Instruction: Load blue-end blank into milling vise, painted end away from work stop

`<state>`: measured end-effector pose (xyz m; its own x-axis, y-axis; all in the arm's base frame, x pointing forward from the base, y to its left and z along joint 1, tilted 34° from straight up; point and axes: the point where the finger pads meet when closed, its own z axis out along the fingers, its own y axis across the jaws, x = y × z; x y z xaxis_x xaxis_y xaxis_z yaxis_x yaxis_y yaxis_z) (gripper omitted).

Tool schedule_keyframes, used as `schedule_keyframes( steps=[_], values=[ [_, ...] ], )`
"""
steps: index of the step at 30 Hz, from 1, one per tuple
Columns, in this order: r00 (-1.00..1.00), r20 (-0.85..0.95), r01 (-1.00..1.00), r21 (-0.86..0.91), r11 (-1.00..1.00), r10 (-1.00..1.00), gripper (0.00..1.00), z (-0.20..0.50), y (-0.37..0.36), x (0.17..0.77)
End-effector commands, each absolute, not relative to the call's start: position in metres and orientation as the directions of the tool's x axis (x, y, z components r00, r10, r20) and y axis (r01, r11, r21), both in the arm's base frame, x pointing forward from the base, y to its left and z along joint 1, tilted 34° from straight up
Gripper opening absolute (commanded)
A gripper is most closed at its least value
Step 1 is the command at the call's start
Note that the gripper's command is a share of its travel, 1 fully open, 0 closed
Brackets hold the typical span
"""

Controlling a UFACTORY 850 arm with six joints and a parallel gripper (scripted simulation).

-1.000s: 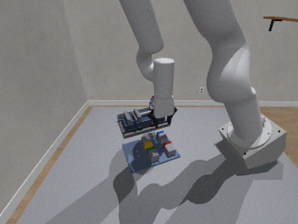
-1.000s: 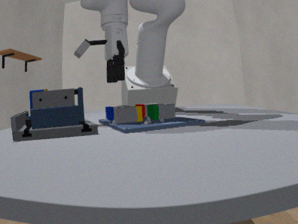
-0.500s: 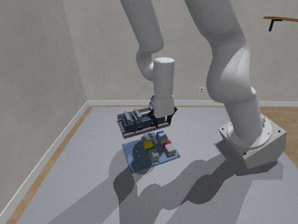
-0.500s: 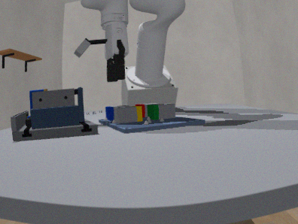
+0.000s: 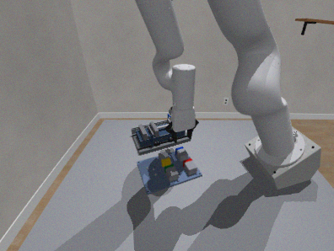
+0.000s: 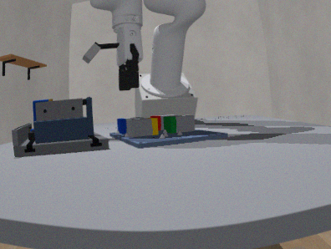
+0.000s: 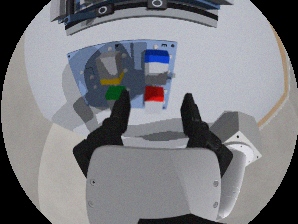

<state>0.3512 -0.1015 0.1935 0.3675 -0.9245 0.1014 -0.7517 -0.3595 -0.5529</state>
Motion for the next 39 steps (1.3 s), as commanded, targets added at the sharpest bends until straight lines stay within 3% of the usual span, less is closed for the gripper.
schedule_keyframes(
  steps=[1,39],
  values=[
    [0.367,0.102,-0.751,-0.553,-0.36,-0.924,0.75,0.194,-0.102,0.351],
    [0.368,0.1,-0.752,-0.552,-0.359,-0.924,0.75,0.131,-0.092,0.393]
  ],
)
